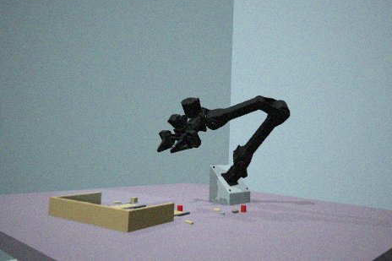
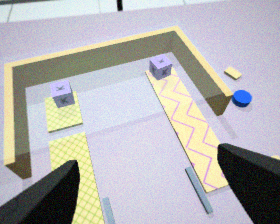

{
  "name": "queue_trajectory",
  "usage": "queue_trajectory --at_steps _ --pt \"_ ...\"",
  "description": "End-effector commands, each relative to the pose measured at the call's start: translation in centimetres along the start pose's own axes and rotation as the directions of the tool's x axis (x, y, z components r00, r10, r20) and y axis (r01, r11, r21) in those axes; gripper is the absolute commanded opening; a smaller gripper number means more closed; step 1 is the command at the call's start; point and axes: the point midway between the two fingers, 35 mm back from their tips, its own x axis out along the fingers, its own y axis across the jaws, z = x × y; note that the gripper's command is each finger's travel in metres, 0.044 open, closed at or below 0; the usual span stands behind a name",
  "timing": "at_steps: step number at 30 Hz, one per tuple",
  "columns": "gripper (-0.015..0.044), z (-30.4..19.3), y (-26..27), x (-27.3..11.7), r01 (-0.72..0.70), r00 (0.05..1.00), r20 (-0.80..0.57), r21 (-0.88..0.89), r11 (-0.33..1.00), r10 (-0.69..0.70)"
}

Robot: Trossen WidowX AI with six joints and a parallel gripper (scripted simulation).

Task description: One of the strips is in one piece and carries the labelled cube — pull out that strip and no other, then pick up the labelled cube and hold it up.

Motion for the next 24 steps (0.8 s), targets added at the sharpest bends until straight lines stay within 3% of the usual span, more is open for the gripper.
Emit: queue_trajectory --at_steps 1,11,24 --pt "0.0269 0.9 -1.2 1.5 0.021 0.997 -0.069 -0.014 1.000 -0.022" --pt "0.0006 2.2 -5.6 7.2 0.034 0.931 -0.360 -0.088 0.996 -0.064" --pt "0.0000 -1.4 -9.9 13.0 -0.113 0.693 -0.721 -0.145 0.983 -0.027"
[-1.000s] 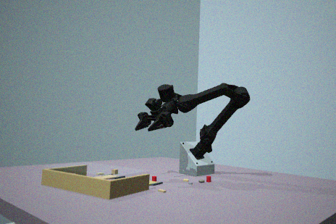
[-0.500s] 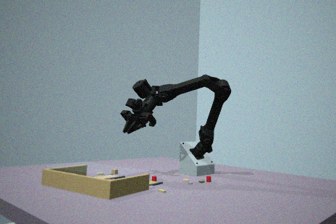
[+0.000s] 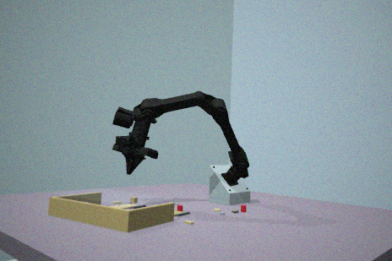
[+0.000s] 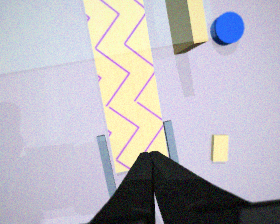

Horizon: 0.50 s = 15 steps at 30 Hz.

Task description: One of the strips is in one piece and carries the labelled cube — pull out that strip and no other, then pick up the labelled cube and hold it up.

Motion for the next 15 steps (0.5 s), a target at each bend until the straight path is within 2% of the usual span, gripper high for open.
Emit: queue_trajectory --at_steps 1,4,15 --pt "0.0000 -0.8 -0.7 2.3 -0.049 0.991 -0.127 -0.038 0.998 0.044" --pt "0.0000 -1.3 -1.0 3.6 -0.088 0.976 -0.203 -0.061 0.994 0.074" --pt "0.0000 -1.5 -1.0 4.5 -0.091 0.975 -0.208 -0.062 0.994 0.077"
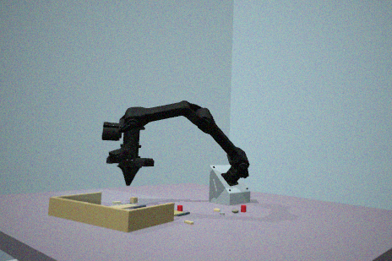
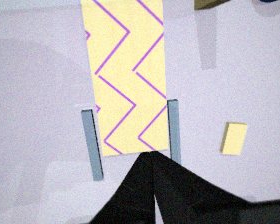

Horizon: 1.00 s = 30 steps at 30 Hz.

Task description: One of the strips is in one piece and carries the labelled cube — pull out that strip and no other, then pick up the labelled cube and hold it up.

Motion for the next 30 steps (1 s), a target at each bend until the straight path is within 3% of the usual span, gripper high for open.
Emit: queue_trajectory --at_steps 1,30 --pt "0.0000 0.0 0.1 0.9 -0.003 1.000 -0.008 -0.001 1.000 0.003" --pt "0.0000 -0.1 0.4 5.6 -0.005 1.000 -0.007 -0.002 1.000 0.005"
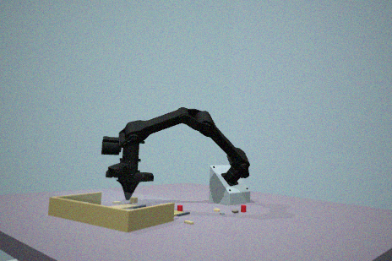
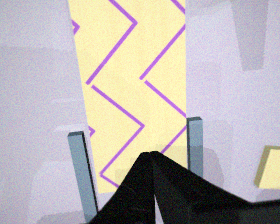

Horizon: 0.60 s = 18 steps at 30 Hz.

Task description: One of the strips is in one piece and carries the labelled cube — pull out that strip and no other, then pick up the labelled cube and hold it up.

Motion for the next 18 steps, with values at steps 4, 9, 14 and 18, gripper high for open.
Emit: queue_trajectory --at_steps 4,9,14,18 --pt "0.0000 -0.1 0.3 1.3 -0.006 1.000 -0.003 0.001 1.000 0.006" --pt "0.0000 -0.2 0.3 1.9 -0.007 1.000 -0.003 0.001 1.000 0.007" --pt "0.0000 -0.2 0.3 1.9 -0.007 1.000 -0.003 0.001 1.000 0.007" --pt "0.0000 -0.2 0.3 1.9 -0.007 1.000 -0.003 0.001 1.000 0.007"
